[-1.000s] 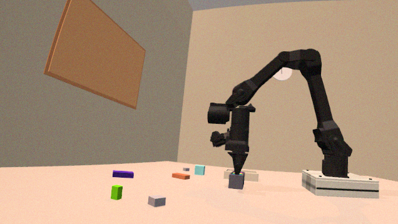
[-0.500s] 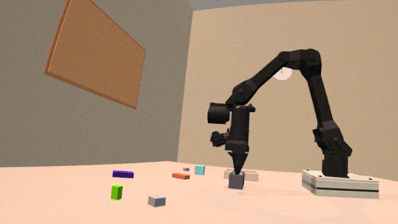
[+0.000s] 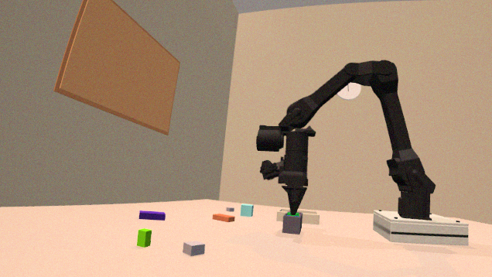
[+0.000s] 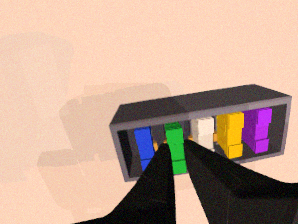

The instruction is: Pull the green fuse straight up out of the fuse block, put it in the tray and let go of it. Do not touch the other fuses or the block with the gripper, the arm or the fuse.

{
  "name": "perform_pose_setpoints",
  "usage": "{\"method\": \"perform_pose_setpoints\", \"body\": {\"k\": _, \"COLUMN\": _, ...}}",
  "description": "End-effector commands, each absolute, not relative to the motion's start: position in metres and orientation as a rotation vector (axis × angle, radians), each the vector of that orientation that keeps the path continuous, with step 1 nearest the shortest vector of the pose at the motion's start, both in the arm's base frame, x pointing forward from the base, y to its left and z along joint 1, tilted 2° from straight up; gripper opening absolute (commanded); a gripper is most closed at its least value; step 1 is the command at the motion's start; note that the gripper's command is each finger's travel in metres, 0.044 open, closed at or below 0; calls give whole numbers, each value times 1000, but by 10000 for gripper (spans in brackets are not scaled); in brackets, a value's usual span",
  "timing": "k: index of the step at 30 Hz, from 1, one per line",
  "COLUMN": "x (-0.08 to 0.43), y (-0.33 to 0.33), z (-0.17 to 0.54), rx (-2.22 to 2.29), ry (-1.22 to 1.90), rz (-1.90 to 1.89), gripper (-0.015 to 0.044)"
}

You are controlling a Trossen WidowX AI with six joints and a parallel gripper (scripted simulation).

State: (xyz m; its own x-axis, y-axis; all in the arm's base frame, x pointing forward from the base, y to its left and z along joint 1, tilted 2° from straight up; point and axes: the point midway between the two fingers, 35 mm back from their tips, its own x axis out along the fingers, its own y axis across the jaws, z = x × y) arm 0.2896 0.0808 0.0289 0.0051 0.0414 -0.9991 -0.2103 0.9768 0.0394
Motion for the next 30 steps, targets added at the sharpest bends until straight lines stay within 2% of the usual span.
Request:
{"method": "perform_pose_setpoints", "body": {"k": 1, "x": 290, "y": 81, "z": 33, "rx": -134, "ry": 1550, "rz": 198, "gripper": 0}}
{"method": "perform_pose_setpoints", "body": {"k": 30, "x": 290, "y": 80, "z": 47, "rx": -135, "ry": 1551, "rz": 196, "gripper": 0}}
